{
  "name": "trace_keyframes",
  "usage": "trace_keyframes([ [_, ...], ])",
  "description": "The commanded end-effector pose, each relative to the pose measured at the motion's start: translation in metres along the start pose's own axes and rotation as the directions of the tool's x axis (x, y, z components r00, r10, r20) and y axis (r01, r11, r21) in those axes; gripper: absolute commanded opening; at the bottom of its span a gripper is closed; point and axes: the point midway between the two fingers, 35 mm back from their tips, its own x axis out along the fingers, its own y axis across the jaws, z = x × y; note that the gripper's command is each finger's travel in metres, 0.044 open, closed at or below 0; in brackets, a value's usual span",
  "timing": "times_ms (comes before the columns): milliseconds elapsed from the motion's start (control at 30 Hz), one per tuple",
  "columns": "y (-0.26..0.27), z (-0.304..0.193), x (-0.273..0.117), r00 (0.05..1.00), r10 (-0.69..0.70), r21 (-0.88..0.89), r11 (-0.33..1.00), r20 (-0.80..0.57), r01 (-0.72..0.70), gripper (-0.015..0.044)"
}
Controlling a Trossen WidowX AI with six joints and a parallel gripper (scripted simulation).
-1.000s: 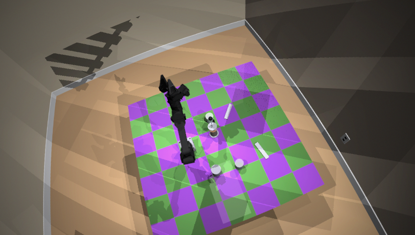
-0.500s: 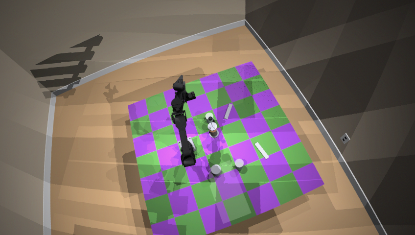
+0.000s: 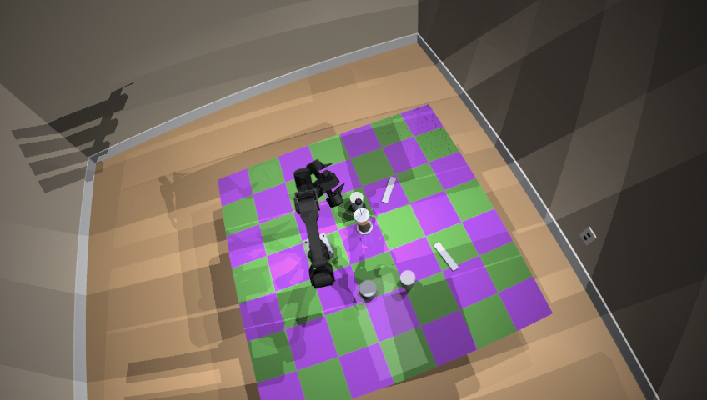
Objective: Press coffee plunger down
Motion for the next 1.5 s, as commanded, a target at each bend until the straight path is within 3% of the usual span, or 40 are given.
trace_keyframes([
  [0,-0.079,0.000,-0.004,0.945,-0.302,-0.476,0.817,0.124,0.324,0.0440],
  [433,-0.125,-0.039,0.019,0.933,-0.329,-0.527,0.773,0.144,0.354,0.0440],
  [1467,-0.138,-0.033,0.056,0.934,-0.327,-0.528,0.773,0.144,0.353,0.0440],
])
